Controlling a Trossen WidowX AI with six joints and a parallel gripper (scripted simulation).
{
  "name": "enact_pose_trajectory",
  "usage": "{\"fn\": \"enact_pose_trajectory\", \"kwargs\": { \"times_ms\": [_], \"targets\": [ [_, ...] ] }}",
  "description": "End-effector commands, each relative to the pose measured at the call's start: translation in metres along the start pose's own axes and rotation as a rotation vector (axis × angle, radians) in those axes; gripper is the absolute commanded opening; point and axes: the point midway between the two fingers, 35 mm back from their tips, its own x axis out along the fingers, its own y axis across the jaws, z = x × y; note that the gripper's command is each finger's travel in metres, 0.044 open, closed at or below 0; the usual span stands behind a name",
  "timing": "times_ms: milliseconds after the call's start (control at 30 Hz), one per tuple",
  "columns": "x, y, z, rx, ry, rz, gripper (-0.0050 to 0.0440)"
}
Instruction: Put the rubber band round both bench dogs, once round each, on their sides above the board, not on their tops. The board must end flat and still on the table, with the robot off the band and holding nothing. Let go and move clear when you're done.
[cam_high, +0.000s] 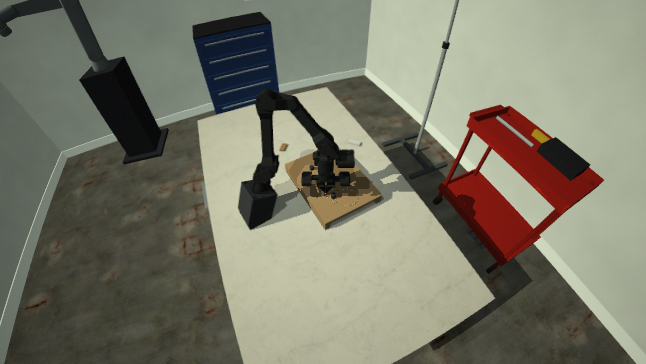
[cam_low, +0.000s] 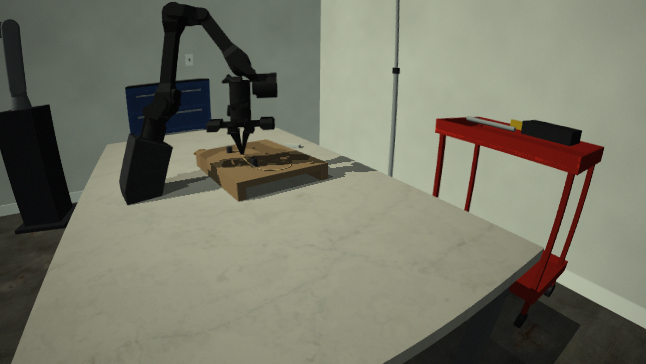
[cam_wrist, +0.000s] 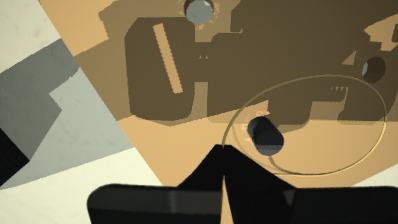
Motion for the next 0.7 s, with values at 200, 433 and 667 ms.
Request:
{"fn": "enact_pose_trajectory", "kwargs": {
  "times_ms": [200, 433, 667],
  "targets": [
    [0.001, 0.003, 0.001, -0.001, 0.004, -0.012, -0.005],
    [0.013, 0.003, 0.001, -0.001, 0.004, -0.011, -0.005],
    [0.021, 0.004, 0.001, 0.0, 0.004, -0.01, -0.005]
  ]
}}
